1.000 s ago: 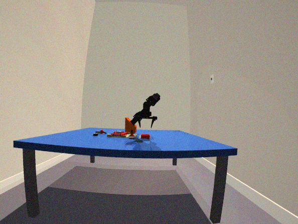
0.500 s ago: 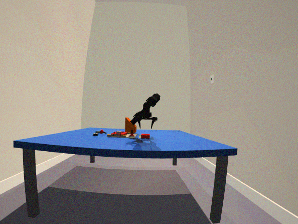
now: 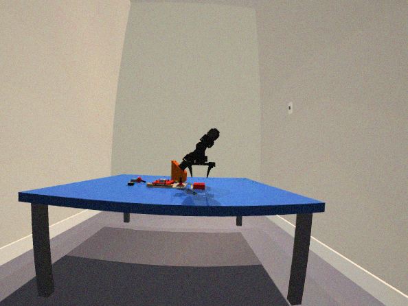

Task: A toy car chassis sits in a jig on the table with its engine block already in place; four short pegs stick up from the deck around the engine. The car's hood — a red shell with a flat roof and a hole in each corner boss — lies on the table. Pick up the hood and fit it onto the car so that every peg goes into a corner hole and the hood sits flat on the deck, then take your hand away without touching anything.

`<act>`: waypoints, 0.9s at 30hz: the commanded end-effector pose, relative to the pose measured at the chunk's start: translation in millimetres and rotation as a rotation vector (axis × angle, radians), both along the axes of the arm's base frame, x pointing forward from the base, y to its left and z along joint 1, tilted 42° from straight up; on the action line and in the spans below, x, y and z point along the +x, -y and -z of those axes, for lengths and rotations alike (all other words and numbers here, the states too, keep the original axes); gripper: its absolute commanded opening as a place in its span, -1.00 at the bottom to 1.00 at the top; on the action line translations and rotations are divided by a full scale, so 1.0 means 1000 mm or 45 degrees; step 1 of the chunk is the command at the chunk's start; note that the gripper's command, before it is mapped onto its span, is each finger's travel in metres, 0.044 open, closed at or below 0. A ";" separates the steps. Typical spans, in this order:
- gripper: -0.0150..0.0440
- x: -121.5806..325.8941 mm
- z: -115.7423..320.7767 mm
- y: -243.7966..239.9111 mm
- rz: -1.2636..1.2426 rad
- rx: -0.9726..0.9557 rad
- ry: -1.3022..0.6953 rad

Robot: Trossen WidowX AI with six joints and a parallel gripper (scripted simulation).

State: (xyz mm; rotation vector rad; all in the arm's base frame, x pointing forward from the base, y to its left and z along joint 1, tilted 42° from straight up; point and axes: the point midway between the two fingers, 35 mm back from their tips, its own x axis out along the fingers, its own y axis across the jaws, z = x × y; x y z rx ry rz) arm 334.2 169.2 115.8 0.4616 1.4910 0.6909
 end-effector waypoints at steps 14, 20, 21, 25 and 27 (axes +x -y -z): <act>1.00 -0.001 0.011 -0.010 0.004 0.005 -0.005; 1.00 -0.001 0.015 -0.013 0.004 0.006 -0.005; 1.00 -0.001 0.015 -0.014 0.004 0.006 -0.005; 1.00 -0.001 0.018 -0.016 0.004 0.006 -0.005; 1.00 -0.002 0.019 -0.017 0.004 0.006 -0.005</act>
